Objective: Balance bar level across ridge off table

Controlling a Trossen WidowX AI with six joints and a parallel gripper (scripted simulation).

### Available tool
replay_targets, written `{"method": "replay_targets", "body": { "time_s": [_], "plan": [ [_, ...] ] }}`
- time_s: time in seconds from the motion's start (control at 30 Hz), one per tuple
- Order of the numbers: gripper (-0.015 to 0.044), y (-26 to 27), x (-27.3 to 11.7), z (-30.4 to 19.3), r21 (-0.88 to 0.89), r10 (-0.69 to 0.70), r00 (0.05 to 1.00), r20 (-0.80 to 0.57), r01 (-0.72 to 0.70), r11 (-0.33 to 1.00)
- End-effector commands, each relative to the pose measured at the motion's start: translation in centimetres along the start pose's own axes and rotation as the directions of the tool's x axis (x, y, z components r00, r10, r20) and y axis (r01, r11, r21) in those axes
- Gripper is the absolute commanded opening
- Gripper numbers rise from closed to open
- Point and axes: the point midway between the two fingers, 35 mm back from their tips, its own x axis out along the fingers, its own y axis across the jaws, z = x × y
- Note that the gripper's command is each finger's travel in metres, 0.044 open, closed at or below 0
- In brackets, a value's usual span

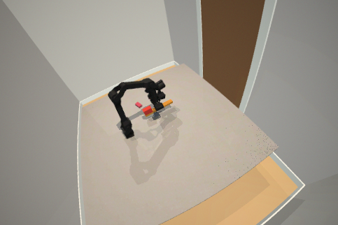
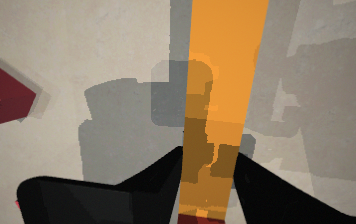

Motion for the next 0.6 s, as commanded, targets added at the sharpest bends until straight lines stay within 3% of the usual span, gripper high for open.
{"method": "replay_targets", "body": {
  "time_s": [0.0,0.57],
  "plan": [
    [0.0000,-0.02,0.09,0.03,0.003,-0.001,1.000,0.001,0.001,1.000],
    [0.0000,-0.03,0.23,0.02,0.003,-0.001,1.000,0.001,0.001,1.000]
  ]
}}
